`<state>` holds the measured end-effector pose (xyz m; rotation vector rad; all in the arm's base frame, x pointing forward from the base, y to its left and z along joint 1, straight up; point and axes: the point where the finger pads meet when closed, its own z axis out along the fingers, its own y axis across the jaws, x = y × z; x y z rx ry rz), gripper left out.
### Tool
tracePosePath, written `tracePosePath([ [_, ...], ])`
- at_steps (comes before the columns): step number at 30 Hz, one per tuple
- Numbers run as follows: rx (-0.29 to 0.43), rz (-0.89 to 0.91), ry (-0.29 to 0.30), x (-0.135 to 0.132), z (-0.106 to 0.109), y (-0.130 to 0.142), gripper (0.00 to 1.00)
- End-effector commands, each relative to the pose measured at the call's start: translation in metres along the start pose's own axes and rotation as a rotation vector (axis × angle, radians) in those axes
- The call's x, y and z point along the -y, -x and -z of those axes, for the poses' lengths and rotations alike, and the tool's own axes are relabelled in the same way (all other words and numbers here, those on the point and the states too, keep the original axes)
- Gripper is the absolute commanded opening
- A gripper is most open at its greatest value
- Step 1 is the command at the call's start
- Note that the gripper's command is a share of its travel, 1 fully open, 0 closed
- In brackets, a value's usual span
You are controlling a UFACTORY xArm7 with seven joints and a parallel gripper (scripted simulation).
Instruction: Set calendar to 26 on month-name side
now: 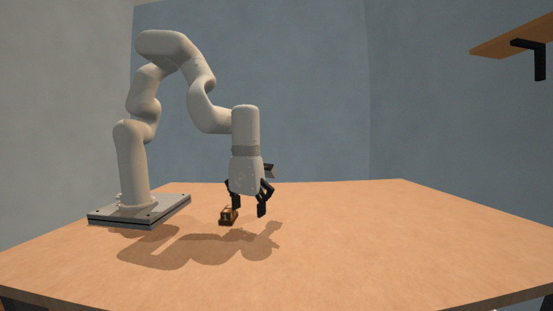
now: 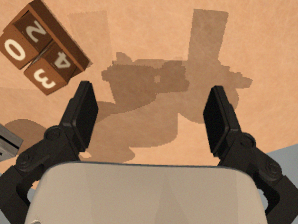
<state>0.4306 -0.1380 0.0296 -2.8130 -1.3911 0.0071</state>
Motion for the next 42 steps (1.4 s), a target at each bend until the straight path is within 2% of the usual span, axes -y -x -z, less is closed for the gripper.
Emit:
tracePosePath([
  [1, -0.002, 0.000, 0.004, -0.001, 0.001, -0.001, 1.00],
  [23, -0.002, -0.007, 0.004, -0.001, 0.001, 0.000, 1.00],
  [31, -0.002, -0.262, 0.003, 0.005, 0.001, 0.005, 1.00],
  [36, -0.002, -0.262, 0.003, 0.018, 0.001, 0.017, 1.00],
  [42, -0.002, -0.304, 0.003, 0.020, 0.001, 0.018, 1.00],
])
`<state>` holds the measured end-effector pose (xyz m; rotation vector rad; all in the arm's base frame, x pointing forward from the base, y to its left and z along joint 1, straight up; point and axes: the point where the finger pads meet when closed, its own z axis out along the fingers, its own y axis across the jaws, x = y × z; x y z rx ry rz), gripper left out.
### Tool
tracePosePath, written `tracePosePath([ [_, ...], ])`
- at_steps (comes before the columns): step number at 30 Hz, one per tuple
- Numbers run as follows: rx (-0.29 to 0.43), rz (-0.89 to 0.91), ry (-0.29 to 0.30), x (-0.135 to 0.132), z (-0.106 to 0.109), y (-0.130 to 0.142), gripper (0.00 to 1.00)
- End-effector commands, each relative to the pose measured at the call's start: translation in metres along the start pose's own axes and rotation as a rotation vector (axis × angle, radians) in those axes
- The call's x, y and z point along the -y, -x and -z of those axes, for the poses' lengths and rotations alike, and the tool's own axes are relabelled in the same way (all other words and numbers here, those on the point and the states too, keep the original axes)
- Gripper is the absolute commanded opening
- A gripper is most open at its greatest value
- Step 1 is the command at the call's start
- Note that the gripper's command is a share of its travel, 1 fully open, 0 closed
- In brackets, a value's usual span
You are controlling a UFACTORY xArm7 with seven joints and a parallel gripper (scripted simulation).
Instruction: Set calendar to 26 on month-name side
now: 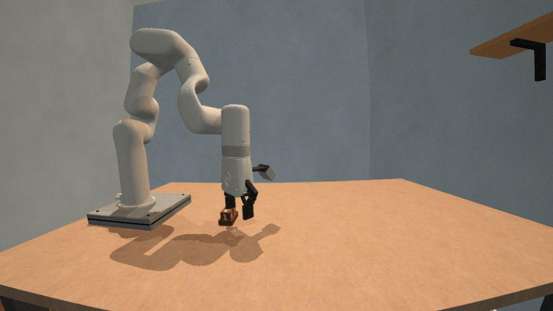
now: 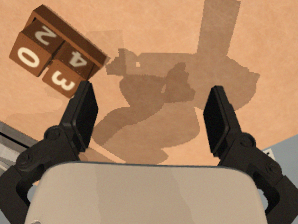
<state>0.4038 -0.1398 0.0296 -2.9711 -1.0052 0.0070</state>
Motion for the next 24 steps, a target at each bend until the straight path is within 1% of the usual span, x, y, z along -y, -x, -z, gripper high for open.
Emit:
tracePosePath([
  [1, -0.002, -0.069, 0.005, 0.000, 0.002, 0.001, 1.00],
  [6, -0.002, -0.258, 0.005, 0.004, 0.002, 0.007, 1.00],
  [7, -0.002, -0.258, 0.005, 0.009, 0.002, 0.014, 1.00],
  [9, -0.002, -0.258, 0.005, 0.009, 0.002, 0.014, 1.00],
  [11, -0.002, -0.258, 0.005, 0.014, 0.002, 0.022, 1.00],
  [16, -0.002, -0.278, 0.005, 0.015, 0.002, 0.024, 1.00],
  [18, -0.002, -0.330, 0.005, 0.016, 0.002, 0.025, 1.00],
  [22, -0.003, -0.493, 0.005, 0.017, 0.002, 0.027, 1.00],
  [24, -0.003, -0.520, 0.005, 0.024, 0.001, 0.037, 1.00],
])
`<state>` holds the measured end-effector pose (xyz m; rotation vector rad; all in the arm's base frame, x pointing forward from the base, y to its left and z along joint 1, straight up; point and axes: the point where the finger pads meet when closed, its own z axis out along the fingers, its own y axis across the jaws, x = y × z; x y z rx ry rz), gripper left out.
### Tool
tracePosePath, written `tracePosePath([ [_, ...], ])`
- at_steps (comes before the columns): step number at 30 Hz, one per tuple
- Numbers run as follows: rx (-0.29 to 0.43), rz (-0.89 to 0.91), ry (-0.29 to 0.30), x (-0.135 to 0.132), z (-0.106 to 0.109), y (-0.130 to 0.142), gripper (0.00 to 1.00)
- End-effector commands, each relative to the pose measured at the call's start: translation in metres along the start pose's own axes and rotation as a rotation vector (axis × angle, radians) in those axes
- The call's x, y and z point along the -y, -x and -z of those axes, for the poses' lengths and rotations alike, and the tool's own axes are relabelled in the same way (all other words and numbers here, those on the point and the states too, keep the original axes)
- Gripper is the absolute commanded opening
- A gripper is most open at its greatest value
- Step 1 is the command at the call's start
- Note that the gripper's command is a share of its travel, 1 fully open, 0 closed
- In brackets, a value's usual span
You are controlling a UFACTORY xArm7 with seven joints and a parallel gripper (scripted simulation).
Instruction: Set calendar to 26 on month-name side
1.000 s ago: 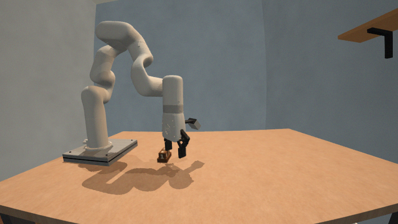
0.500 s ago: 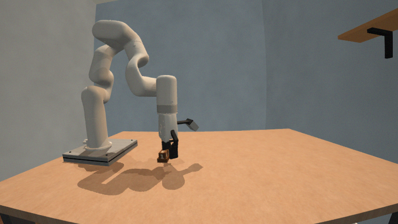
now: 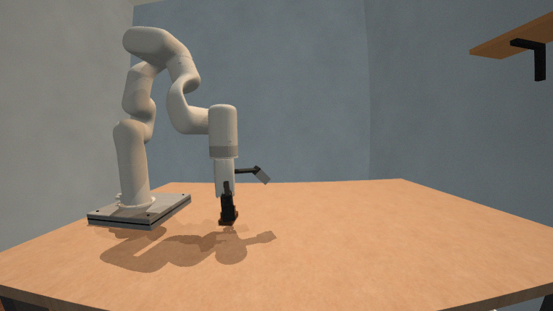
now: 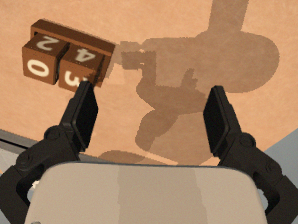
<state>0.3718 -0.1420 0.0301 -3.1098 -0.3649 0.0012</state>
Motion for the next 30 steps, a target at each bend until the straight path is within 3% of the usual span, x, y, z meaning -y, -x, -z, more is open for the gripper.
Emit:
tracePosePath([
  [1, 0.001, -0.101, 0.010, 0.002, 0.001, 0.012, 1.00],
  [9, 0.001, -0.116, 0.010, 0.004, 0.001, 0.024, 1.00],
  [17, 0.000, -0.362, 0.010, 0.005, 0.001, 0.034, 1.00],
  [23, 0.000, -0.362, 0.010, 0.008, 0.001, 0.051, 1.00],
  [30, 0.000, -0.410, 0.010, 0.008, 0.001, 0.052, 1.00],
])
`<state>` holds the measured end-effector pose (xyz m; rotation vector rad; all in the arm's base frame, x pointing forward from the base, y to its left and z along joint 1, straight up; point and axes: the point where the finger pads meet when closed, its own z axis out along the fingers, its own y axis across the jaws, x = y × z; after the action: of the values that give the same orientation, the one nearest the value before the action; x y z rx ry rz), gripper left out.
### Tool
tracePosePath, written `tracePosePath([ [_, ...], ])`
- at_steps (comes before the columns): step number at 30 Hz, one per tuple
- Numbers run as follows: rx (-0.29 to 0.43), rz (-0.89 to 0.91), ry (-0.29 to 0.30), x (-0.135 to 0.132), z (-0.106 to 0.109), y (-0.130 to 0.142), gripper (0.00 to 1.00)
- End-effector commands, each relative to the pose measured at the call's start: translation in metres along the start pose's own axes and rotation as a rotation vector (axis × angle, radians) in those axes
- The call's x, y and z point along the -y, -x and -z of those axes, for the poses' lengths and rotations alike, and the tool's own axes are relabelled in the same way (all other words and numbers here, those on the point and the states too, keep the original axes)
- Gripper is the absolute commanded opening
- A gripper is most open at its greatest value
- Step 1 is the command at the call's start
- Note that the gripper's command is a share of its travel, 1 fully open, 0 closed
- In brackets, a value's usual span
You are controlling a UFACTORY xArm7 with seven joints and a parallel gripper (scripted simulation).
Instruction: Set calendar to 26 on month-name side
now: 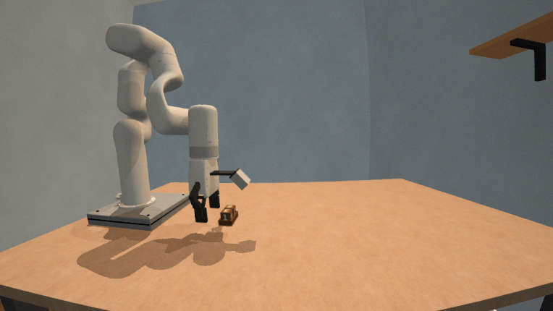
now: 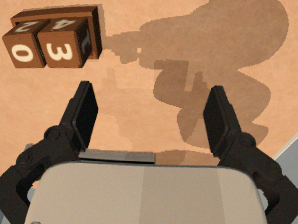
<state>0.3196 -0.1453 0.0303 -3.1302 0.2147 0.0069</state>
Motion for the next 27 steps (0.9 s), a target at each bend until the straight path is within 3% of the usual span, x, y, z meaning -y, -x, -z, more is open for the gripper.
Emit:
tracePosePath([
  [1, -0.003, -0.066, 0.004, -0.001, 0.001, 0.001, 1.00],
  [8, -0.004, -0.252, 0.003, -0.001, 0.001, 0.004, 1.00],
  [13, -0.004, -0.254, 0.003, -0.006, 0.001, 0.025, 1.00],
  [23, -0.004, -0.300, 0.003, -0.006, 0.001, 0.028, 1.00],
  [27, -0.004, -0.432, 0.003, -0.007, 0.001, 0.030, 1.00],
])
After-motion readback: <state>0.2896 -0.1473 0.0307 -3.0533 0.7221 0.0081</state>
